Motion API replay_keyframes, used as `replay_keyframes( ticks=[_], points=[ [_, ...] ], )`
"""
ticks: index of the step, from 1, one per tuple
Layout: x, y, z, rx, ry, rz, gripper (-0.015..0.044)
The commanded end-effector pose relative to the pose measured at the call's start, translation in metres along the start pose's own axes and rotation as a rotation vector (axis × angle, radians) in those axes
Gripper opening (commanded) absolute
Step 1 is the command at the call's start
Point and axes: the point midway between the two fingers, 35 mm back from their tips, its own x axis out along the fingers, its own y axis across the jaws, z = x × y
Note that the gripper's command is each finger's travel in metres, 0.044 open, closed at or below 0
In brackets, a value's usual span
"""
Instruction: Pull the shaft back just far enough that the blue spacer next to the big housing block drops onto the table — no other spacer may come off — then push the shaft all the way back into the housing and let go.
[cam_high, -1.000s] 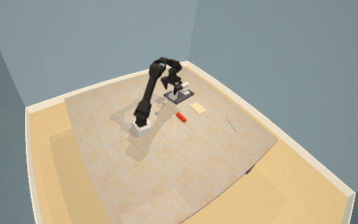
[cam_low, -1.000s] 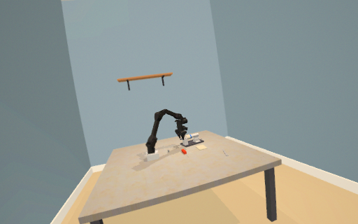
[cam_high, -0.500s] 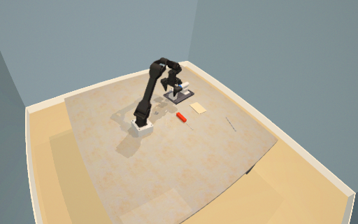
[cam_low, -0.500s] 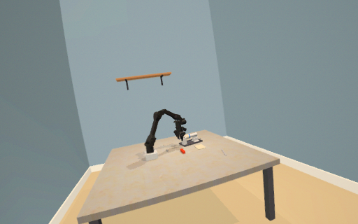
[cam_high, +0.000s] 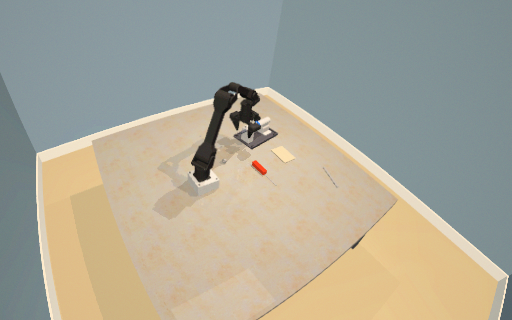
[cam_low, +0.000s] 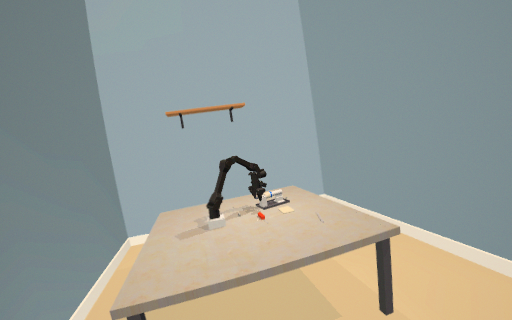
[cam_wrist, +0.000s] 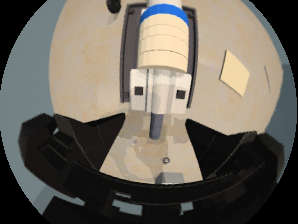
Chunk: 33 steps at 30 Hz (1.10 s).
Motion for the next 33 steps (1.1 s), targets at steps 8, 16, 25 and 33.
replay_keyframes(
  ticks=[8, 16, 25, 33],
  points=[
    [0.000, 0.001, 0.000, -0.005, -0.001, 0.004, 0.0440],
    [0.007, 0.001, 0.000, -0.005, -0.001, 0.004, 0.0440],
    [0.018, 0.001, 0.000, -0.005, -0.001, 0.004, 0.0440],
    [0.017, 0.000, 0.000, 0.000, -0.001, 0.000, 0.0361]
  ],
)
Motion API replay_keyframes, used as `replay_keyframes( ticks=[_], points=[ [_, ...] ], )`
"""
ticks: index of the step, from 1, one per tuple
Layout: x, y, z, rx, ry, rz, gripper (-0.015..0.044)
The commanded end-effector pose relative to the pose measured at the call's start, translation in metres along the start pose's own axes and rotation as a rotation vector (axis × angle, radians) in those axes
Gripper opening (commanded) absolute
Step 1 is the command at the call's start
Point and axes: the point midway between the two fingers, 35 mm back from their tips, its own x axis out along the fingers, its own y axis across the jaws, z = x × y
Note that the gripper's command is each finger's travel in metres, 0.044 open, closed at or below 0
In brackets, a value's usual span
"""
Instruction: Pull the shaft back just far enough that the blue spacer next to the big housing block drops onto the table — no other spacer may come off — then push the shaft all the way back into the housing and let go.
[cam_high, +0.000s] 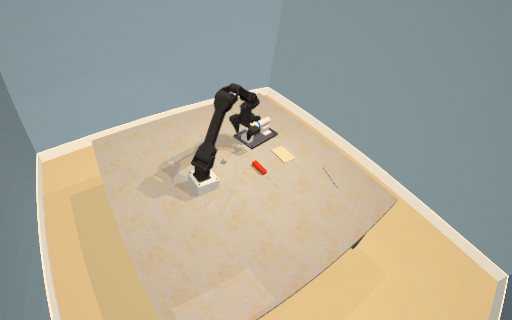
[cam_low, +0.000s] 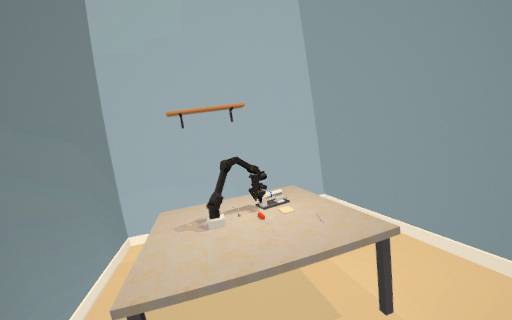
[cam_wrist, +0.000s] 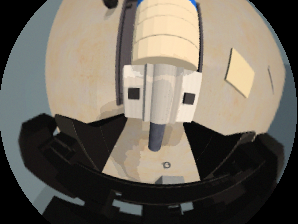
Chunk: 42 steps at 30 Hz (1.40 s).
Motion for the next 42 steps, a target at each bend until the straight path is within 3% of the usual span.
replay_keyframes(
  ticks=[1, 13, 16, 42],
  points=[
    [0.000, 0.000, 0.000, 0.000, 0.000, 0.000, 0.0335],
    [0.000, 0.000, 0.000, 0.000, 0.000, 0.000, 0.0020],
    [0.000, 0.000, 0.000, 0.000, 0.000, 0.000, 0.0000],
    [0.000, 0.000, -0.018, -0.005, 0.001, 0.004, 0.0000]
  ],
)
